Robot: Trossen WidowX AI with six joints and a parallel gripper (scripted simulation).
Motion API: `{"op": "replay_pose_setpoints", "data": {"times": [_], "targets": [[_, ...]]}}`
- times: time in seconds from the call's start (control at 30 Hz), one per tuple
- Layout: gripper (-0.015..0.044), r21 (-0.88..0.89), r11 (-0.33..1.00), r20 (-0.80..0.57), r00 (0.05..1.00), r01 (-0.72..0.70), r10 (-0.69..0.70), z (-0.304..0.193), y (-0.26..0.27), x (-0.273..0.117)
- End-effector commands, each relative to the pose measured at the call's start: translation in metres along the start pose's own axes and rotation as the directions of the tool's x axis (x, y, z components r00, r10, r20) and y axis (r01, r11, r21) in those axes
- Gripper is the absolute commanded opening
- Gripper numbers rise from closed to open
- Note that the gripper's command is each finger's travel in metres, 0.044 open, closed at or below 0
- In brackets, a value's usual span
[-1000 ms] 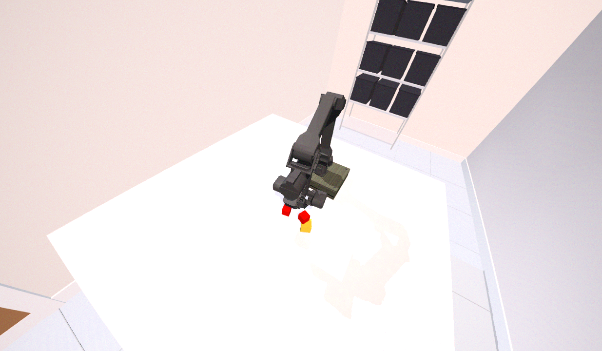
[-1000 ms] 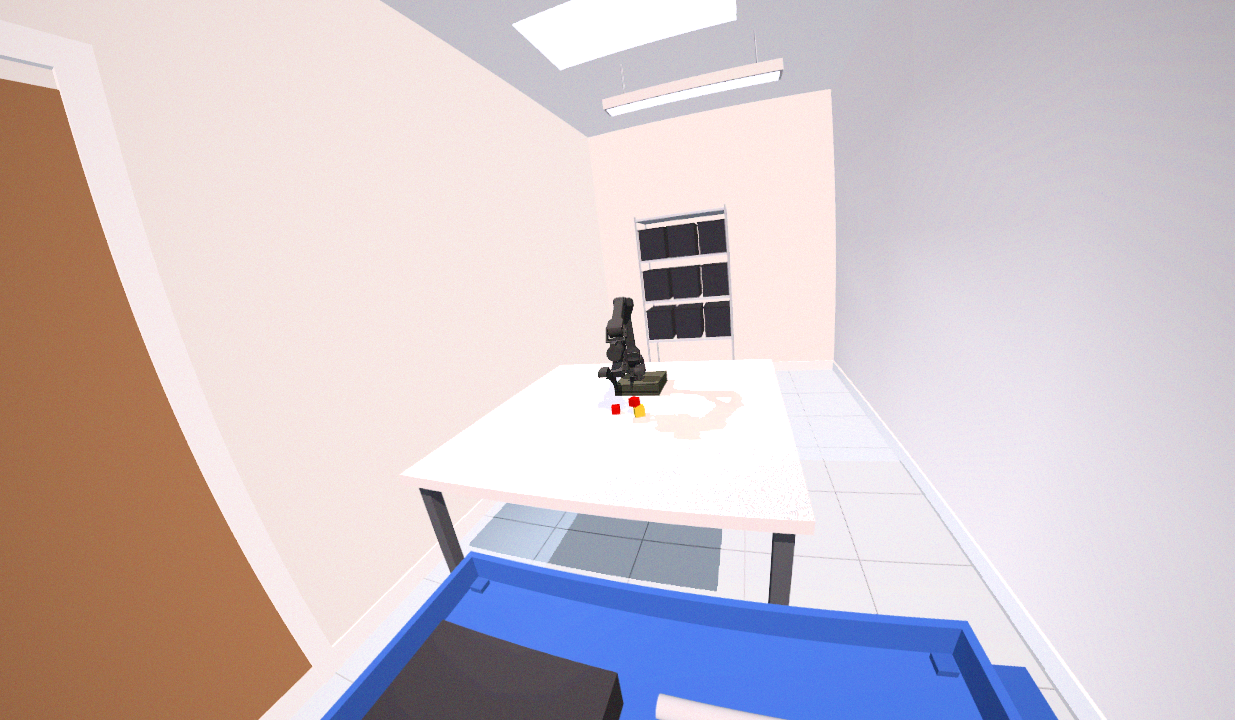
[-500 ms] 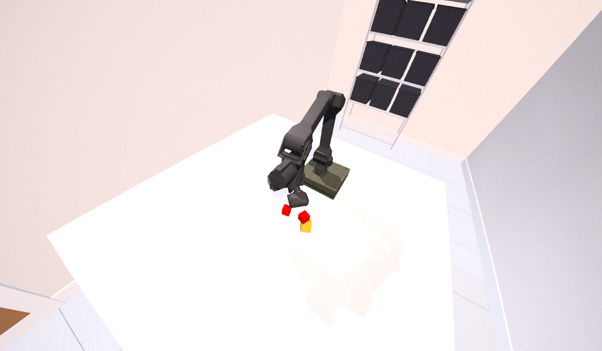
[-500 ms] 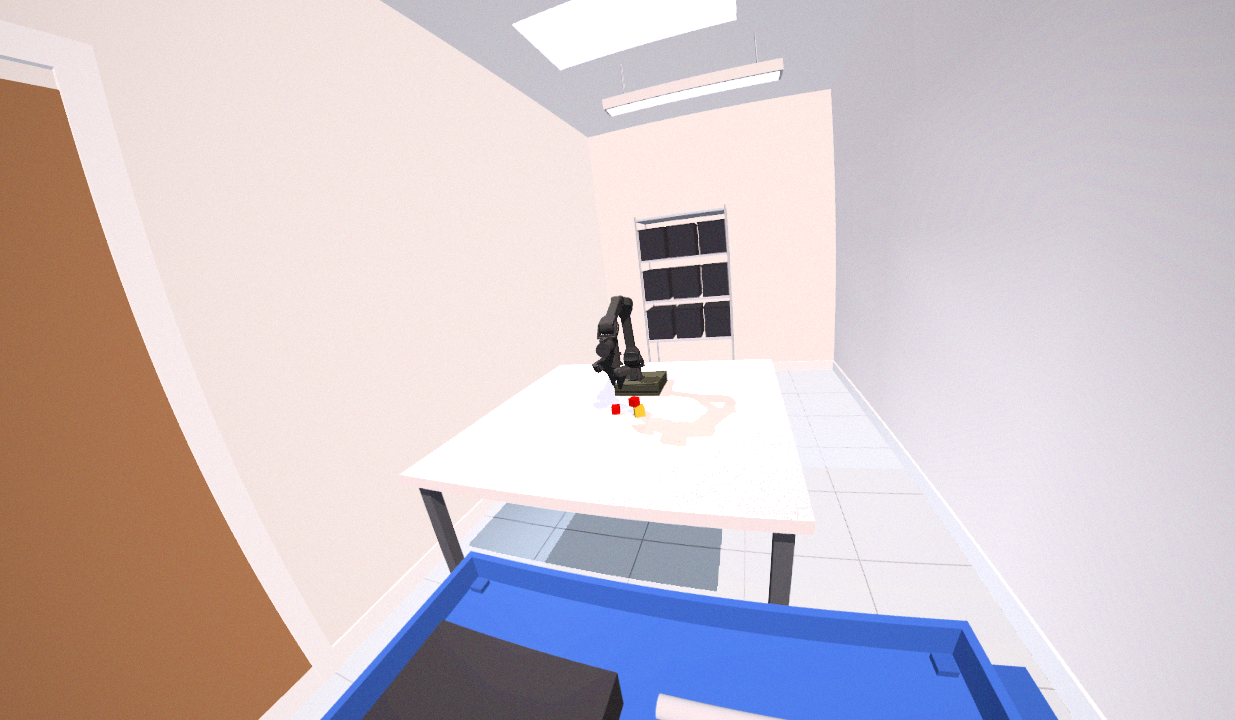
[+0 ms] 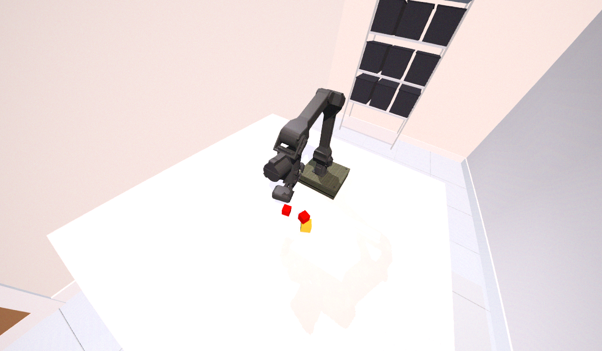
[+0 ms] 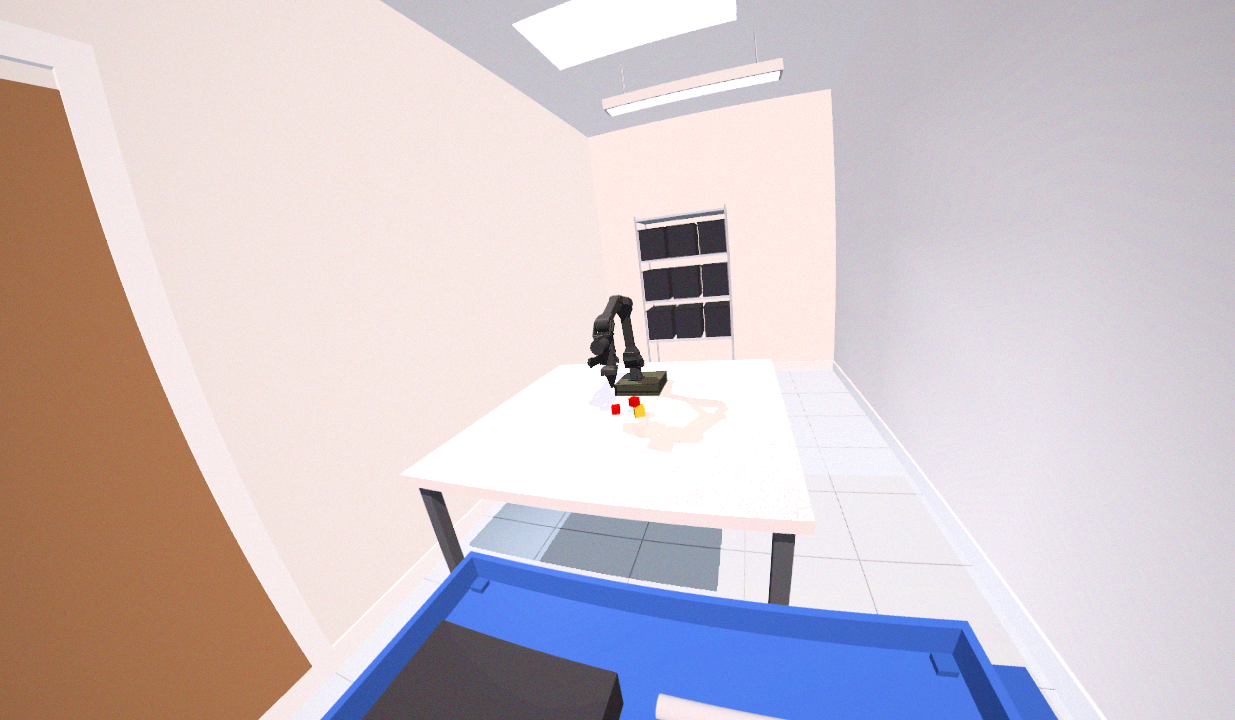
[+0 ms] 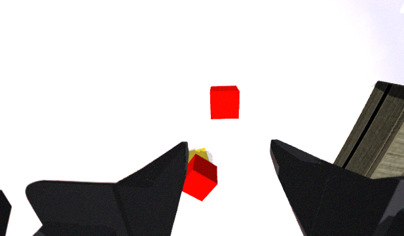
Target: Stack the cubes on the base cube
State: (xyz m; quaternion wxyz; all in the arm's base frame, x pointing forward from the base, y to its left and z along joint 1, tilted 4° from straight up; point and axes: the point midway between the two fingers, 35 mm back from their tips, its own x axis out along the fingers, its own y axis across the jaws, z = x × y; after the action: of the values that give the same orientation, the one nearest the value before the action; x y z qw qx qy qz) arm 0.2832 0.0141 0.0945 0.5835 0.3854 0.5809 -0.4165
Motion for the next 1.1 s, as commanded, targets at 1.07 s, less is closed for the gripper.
{"op": "replay_pose_setpoints", "data": {"times": [1.07], "targets": [[0.0265, 0.010, 1.000, 0.002, 1.000, 0.007, -0.007, 0.000, -0.003, 0.103]]}}
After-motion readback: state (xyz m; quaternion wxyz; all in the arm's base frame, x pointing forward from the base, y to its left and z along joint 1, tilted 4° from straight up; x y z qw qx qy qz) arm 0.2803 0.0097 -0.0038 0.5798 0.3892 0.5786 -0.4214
